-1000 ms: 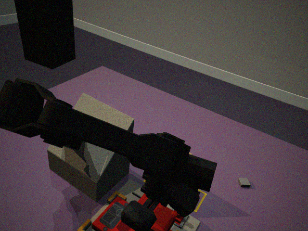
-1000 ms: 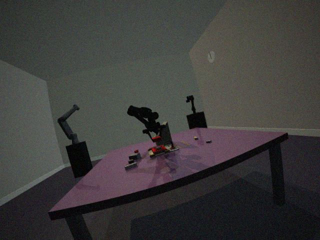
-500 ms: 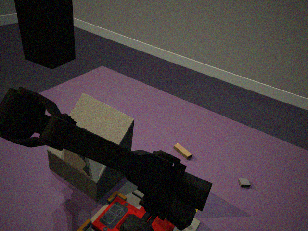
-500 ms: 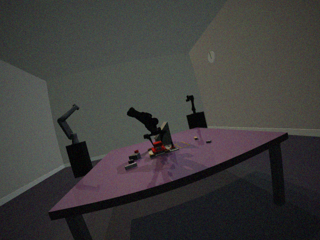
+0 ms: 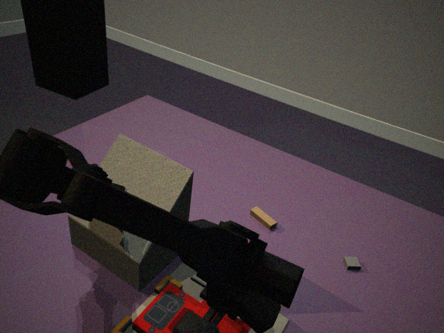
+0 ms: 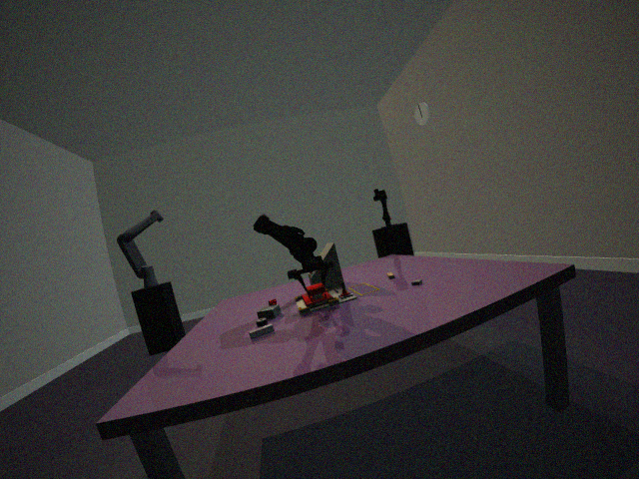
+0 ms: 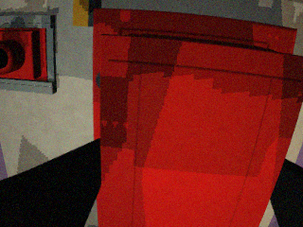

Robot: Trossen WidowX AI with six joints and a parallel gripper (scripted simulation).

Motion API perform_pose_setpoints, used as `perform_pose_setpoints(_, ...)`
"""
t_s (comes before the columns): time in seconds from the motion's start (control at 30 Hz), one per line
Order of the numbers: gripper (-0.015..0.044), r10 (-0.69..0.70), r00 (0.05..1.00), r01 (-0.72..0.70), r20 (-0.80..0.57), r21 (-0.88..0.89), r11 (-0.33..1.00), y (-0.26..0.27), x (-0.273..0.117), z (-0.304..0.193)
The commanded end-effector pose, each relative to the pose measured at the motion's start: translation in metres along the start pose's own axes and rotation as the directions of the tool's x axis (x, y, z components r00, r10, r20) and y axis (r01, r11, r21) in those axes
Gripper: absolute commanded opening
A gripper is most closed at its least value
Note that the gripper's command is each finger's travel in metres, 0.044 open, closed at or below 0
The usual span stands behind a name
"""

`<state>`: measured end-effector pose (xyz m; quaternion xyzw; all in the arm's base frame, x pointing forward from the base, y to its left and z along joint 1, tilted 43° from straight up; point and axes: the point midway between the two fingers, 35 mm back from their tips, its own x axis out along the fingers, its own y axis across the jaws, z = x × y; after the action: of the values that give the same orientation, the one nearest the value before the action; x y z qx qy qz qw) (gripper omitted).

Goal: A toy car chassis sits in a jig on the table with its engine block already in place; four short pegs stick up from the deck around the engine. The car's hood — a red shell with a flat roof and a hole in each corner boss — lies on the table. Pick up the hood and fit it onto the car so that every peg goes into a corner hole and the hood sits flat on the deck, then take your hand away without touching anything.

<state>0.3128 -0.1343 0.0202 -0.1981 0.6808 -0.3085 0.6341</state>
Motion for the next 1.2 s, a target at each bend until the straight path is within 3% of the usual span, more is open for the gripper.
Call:
perform_pose_setpoints(0.0,0.0,-0.004,1.0,0.004,0.0,-0.004,1.0,-0.0003,0.0004,0.0)
perform_pose_setpoints(1.17,0.0,-0.004,1.0,0.004,0.0,-0.004,1.0,-0.0003,0.0084,0.0002)
